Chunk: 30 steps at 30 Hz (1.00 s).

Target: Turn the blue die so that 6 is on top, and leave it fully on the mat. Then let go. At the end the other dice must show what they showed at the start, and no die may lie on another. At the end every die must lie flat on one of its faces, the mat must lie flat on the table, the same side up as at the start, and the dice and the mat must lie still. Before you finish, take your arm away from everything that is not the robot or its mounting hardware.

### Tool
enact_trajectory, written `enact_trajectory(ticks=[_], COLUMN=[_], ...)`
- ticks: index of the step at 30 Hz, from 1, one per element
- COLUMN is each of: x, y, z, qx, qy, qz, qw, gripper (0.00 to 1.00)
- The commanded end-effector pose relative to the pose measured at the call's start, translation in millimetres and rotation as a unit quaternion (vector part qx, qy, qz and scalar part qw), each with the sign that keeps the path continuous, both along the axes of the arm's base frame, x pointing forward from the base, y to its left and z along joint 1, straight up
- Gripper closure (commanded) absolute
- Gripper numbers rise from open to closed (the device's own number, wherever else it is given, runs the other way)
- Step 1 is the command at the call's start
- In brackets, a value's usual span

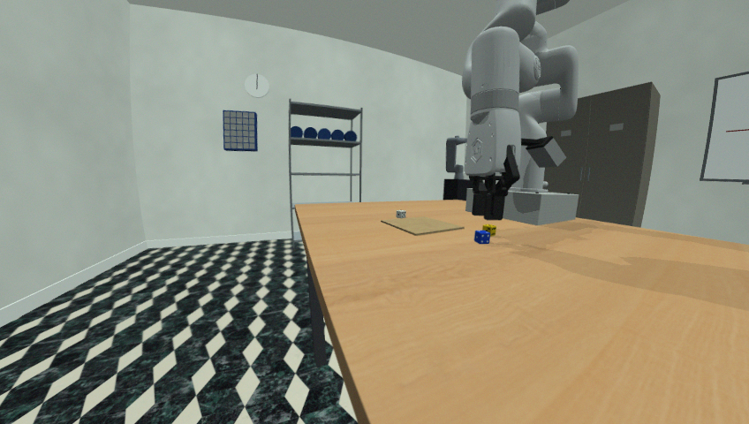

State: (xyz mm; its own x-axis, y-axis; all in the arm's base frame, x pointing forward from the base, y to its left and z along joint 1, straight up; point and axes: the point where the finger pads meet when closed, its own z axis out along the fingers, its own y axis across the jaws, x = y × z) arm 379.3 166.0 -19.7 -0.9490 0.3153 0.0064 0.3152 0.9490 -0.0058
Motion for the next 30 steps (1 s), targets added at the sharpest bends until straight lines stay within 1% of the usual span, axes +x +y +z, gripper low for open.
enact_trajectory(ticks=[1, 11, 30], x=[1, 1, 1], y=[1, 1, 1], z=[-5, -15, -18], qx=[0.001, 0.001, 0.001], qy=[-0.001, -0.001, -0.001], qz=[0.0, 0.0, 0.0], qw=[1.0, 1.0, 1.0], gripper=[0.64, 0.64, 0.64])
